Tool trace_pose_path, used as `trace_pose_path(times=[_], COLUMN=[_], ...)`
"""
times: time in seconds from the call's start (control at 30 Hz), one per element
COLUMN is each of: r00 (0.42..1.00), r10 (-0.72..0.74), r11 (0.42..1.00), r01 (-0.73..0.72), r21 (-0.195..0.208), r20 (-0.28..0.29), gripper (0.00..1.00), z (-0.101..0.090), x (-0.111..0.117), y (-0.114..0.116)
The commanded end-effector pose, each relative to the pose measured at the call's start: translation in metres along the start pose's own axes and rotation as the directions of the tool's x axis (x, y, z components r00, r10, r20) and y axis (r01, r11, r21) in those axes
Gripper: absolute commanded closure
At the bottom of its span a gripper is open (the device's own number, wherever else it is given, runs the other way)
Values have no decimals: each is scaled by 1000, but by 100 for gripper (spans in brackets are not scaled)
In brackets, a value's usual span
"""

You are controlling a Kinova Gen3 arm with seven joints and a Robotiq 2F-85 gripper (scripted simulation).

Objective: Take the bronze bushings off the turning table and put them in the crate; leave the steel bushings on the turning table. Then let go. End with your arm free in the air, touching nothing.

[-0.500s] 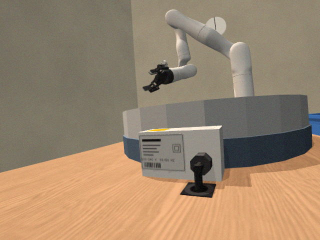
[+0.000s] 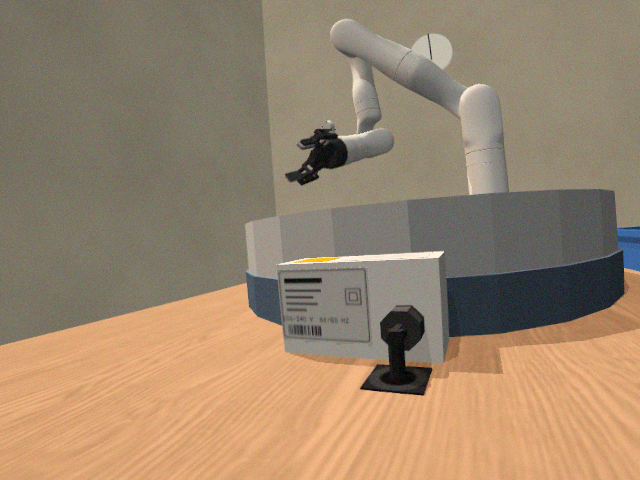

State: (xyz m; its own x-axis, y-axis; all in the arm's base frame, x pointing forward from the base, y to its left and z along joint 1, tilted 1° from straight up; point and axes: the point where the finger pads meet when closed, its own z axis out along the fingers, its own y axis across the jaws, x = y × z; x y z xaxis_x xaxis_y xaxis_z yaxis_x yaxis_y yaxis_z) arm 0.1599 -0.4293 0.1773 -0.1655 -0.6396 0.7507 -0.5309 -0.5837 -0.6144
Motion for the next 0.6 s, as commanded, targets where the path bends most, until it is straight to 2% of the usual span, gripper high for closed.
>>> trace_pose_path(times=[0.0,0.03,0.2,0.57], r00=[1000,1000,1000,1000], r10=[-1,-1,-1,-1], r11=[1000,1000,1000,1000], r01=[1,1,1,1], r21=[0,0,0,0], r20=[-1,-1,-1,-1], gripper=[0,0,0,0], z=[0,0,-3,-3], x=[1,1,-21,-21], y=[0,0,-55,-55])
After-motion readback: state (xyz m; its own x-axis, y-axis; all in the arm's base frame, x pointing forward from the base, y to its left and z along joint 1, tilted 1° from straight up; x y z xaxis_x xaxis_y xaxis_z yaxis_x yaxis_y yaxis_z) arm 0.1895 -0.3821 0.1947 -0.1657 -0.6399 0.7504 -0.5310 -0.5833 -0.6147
